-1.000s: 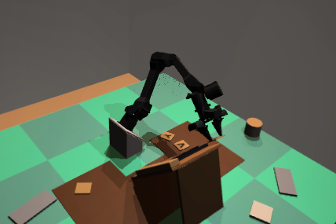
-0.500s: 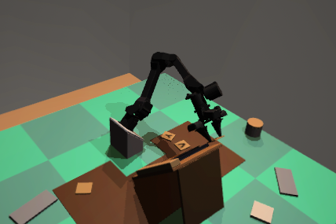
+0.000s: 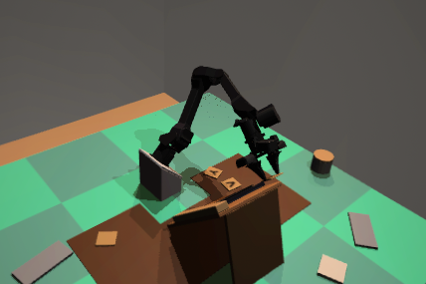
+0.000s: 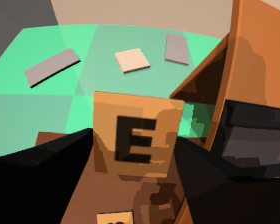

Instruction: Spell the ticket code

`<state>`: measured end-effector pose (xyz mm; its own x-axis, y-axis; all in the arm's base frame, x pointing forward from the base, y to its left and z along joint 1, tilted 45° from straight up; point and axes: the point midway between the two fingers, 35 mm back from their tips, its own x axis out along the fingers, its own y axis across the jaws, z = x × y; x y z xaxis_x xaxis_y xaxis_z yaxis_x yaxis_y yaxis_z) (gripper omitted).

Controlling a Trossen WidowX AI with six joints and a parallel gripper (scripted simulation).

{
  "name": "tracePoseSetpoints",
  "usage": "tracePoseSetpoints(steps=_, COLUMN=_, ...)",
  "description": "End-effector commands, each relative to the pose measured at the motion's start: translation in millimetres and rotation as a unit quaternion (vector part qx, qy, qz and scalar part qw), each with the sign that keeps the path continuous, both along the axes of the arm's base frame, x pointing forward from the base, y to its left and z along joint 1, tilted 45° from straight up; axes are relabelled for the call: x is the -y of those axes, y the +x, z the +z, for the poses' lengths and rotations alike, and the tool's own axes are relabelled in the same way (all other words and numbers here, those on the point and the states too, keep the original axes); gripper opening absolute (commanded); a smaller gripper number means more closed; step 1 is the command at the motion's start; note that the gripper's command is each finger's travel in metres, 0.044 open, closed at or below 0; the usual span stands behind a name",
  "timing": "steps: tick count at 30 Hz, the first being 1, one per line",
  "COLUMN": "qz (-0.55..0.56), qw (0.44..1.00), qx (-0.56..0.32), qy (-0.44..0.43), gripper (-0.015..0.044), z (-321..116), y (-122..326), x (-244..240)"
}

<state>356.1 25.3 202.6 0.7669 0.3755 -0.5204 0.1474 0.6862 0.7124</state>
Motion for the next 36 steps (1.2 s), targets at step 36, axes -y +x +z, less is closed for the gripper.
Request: tracePoseSetpoints(steps=36, qz=0.003, qw=1.000, qx=-0.002, qy=-0.001, gripper=0.0000, z=-17, y=-4, x=13)
